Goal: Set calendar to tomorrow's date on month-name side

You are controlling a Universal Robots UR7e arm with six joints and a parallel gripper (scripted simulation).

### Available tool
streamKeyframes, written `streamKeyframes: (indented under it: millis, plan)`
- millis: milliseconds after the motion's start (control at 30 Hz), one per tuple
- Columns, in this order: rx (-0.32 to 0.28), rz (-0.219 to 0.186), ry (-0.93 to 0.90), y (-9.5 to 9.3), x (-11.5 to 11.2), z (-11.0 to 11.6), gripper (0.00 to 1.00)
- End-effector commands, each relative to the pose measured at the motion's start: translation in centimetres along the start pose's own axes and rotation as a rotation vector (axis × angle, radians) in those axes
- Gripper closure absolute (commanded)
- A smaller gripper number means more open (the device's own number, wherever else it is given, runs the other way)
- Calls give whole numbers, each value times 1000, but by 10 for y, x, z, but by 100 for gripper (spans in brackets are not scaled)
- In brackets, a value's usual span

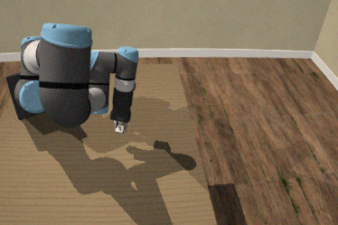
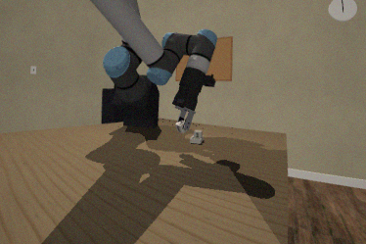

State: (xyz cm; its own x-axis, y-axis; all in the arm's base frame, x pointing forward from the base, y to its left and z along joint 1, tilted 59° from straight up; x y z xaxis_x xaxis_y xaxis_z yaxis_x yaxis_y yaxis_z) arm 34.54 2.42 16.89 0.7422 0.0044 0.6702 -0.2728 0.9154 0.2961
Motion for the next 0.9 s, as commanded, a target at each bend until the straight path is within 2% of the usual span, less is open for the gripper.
streamKeyframes:
  millis: [0, 400, 867]
  plan:
    - [32, 14, 3, 0, 0, 3, 43]
    - [72, 32, 6, 2, 2, 8, 43]
    - [86, 41, 8, 3, 3, 10, 43]
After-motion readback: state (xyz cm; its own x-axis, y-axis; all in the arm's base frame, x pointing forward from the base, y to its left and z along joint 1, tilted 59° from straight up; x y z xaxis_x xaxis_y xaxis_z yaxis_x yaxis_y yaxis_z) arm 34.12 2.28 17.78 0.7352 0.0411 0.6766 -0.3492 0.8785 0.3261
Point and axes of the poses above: the point where the finger pads meet when closed, its own y axis back along the fingers, its own x axis across the jaws, z = x × y, the point moved 6 cm from there along y, back along the fingers, and after that the axes turned 9 degrees about -y, right-handed, at the moved point
